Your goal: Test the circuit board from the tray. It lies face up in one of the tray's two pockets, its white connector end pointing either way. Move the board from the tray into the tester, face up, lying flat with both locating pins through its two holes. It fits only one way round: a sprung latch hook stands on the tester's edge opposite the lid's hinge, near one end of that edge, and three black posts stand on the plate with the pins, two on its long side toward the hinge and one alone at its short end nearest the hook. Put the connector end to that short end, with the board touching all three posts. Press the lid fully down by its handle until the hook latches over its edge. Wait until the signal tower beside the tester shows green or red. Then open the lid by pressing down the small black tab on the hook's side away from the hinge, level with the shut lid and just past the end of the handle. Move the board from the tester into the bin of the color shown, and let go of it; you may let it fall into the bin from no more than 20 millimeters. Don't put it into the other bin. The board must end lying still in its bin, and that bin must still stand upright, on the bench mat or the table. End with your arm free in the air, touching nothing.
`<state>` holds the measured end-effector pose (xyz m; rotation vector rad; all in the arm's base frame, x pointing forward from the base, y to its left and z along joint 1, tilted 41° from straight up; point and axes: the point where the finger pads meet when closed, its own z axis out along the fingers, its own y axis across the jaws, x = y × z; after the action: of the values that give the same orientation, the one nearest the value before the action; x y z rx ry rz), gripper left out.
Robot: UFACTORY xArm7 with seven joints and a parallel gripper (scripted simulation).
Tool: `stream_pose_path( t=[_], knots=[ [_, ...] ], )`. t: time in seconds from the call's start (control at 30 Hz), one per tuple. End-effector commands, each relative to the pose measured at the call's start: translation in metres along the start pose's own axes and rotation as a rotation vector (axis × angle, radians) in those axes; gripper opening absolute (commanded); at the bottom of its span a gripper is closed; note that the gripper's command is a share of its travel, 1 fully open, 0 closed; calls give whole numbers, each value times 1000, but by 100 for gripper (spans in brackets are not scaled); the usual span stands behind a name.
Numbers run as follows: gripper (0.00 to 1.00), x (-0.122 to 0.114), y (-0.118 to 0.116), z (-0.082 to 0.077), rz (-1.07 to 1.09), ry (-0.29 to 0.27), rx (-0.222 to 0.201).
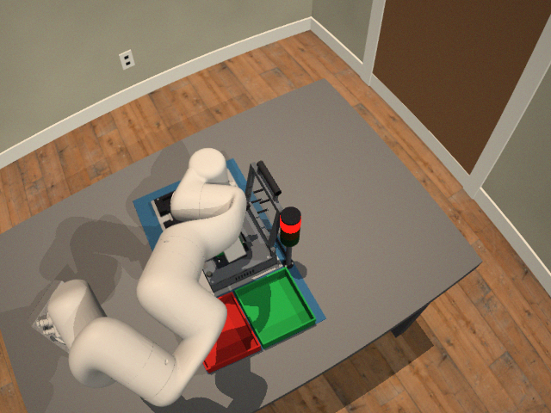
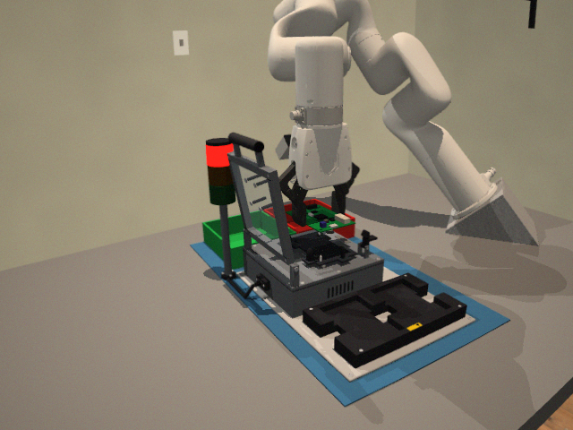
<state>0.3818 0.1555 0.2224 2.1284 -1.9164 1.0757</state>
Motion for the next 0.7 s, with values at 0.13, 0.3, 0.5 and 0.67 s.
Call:
stream_pose_path(
  t=[0.13,0.3,0.5,0.67],
  knots=[
    [79,0,-1,-40,0,-1,3],
    [79,0,-1,-46,0,-1,3],
    [79,0,-1,-51,0,-1,3],
    [79,0,-1,-51,0,-1,3]
  ],
)
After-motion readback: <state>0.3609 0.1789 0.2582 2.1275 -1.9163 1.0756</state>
